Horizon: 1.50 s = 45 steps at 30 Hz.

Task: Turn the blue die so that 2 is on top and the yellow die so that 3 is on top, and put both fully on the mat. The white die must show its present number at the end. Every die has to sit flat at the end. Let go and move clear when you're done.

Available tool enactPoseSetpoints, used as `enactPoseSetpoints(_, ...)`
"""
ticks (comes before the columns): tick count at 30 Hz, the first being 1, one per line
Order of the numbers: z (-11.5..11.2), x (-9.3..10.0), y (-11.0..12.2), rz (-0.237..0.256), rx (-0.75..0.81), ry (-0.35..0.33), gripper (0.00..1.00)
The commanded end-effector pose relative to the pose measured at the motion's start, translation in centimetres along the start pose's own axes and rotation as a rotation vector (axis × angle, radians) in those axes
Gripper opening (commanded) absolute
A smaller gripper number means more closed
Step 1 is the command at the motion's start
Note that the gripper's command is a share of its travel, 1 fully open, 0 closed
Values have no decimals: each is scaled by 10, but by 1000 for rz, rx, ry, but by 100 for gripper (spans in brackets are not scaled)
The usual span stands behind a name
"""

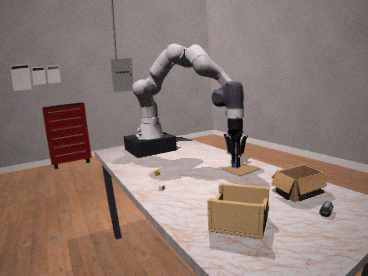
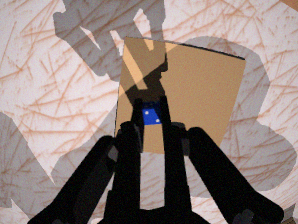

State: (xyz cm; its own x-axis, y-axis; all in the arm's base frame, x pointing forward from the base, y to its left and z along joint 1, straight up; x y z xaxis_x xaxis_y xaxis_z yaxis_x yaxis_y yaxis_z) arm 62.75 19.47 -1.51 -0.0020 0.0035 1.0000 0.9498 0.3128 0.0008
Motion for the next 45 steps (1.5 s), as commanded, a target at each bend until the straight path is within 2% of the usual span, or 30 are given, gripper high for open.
enactPoseSetpoints(1,0,-1,0,-1,2,1,18)
enactPoseSetpoints(17,0,-1,0,-1,2,1,18)
enactPoseSetpoints(32,0,-1,0,-1,2,1,29)
enactPoseSetpoints(45,0,-1,0,-1,2,1,29)
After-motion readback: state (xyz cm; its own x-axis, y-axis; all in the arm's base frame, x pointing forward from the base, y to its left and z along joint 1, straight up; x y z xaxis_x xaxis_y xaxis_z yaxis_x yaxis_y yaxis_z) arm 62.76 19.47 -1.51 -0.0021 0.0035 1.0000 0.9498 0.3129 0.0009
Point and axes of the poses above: the point where the finger pads meet when closed, its own x axis back along the fingers, its own y axis across the jaws, z = x × y, the point moved 4 cm from there along x, back along the fingers, and after that the axes turned 1 degree about x, right-handed, at the moved point
